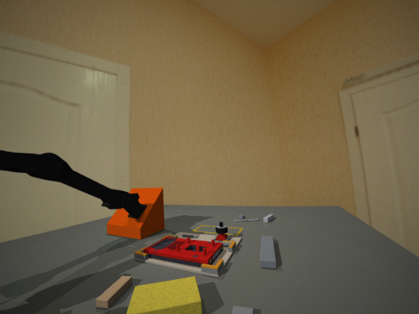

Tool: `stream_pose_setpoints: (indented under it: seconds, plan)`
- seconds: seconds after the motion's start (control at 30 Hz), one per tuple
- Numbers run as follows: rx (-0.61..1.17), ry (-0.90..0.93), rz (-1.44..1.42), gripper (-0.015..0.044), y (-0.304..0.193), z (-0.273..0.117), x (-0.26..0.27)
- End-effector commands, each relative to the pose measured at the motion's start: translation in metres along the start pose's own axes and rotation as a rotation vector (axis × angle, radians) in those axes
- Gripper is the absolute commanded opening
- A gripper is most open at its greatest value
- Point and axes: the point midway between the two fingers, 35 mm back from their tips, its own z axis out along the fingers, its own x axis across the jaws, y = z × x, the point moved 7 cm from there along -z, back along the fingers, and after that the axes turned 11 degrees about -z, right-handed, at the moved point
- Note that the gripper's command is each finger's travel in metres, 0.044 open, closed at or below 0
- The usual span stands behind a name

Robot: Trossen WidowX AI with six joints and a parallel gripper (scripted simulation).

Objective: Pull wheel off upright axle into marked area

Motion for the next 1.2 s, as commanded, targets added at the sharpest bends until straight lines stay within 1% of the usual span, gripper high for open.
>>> stream_pose_setpoints:
  seconds: [0.0,0.1,0.37,0.63,0.9,1.17]
  plan:
    - [0.000,0.000,0.001,0.0374,0.000,0.001,0.000]
    - [0.001,0.000,0.022,0.0300,-0.006,0.009,-0.006]
    - [0.004,-0.034,0.158,0.0300,-0.049,0.061,-0.041]
    - [0.029,-0.129,0.281,0.0300,-0.110,0.114,-0.070]
    - [0.117,-0.274,0.373,0.0300,-0.195,0.156,-0.095]
    - [0.239,-0.435,0.374,0.0300,-0.289,0.182,-0.109]
